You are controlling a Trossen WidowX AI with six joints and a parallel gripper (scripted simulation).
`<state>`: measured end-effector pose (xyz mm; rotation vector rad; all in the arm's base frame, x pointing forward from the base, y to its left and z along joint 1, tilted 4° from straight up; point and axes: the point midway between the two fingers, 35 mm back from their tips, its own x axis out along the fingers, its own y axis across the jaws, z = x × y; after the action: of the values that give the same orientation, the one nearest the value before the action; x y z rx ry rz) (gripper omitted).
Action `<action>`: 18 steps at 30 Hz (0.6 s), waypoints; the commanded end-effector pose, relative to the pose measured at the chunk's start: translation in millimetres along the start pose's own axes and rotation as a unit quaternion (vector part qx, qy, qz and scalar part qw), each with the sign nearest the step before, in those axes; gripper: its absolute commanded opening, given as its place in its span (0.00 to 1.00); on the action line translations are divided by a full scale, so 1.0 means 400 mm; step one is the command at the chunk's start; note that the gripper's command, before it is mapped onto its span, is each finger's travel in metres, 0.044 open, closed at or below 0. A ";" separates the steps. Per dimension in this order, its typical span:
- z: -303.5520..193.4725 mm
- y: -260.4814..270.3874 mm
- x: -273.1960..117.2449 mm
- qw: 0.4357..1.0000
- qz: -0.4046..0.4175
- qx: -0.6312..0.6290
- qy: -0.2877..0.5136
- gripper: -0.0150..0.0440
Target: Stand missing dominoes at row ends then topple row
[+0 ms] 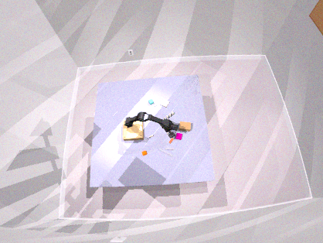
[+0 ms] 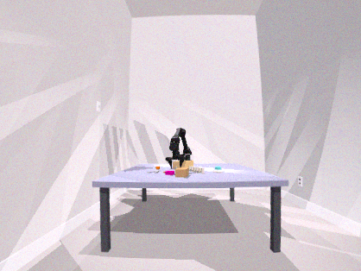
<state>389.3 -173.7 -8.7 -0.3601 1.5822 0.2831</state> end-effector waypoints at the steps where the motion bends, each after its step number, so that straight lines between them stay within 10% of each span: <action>1: -0.005 0.002 0.022 1.000 0.001 -0.001 0.004 1.00; 8: -0.005 0.003 0.037 1.000 0.001 -0.001 0.004 1.00; 18: -0.005 0.003 0.037 1.000 0.001 -0.001 0.004 0.56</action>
<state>387.2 -173.9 -22.4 -0.3585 1.5869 0.2854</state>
